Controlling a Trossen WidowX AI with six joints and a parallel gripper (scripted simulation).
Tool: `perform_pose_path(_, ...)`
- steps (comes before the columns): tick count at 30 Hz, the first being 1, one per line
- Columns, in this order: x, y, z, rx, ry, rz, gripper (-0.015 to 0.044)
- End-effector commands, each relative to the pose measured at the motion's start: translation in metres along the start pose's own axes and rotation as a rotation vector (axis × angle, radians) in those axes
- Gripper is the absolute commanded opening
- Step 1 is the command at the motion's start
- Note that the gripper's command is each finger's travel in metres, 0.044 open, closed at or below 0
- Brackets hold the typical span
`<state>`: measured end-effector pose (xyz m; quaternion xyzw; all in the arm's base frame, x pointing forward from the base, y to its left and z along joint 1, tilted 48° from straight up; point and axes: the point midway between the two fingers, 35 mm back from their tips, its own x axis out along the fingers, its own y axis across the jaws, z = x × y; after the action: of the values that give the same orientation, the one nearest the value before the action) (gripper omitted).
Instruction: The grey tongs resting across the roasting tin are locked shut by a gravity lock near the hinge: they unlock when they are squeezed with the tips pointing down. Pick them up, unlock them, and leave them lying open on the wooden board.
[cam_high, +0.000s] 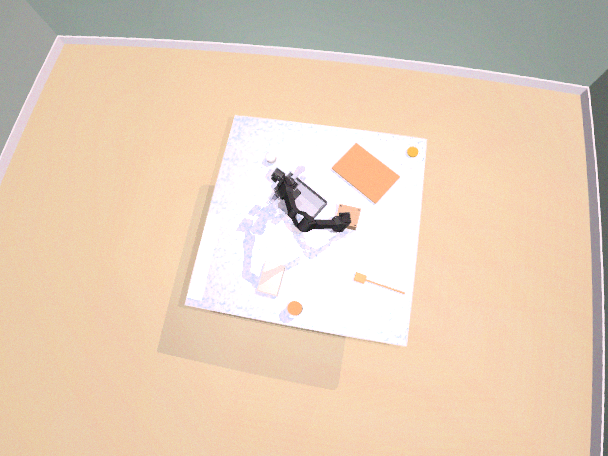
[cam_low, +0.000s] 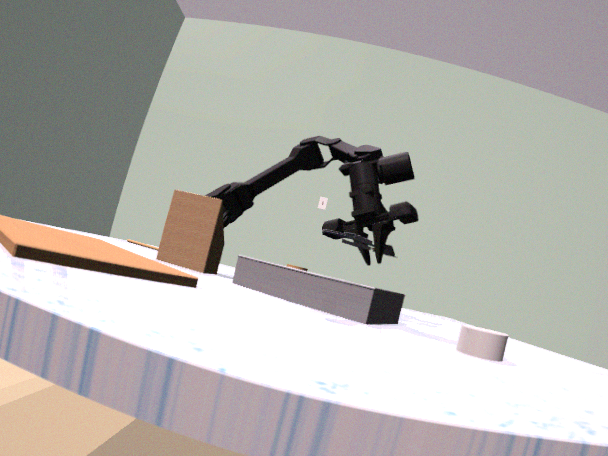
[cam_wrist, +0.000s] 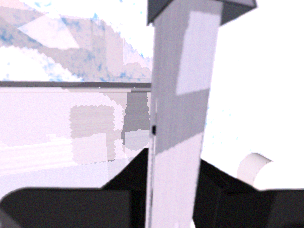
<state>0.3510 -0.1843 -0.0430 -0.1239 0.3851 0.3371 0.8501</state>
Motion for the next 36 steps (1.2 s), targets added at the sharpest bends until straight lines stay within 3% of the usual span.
perform_pose_path(1, 0.0004, -0.0012, -0.001, 0.013, 0.01, 0.034, -0.015)
perform_pose_path(28, -0.0044, 0.006, 0.0018, 0.159, 0.039, 0.34, -0.015)
perform_pose_path(36, -0.0047, 0.0063, 0.002, 0.162, 0.039, 0.348, -0.015)
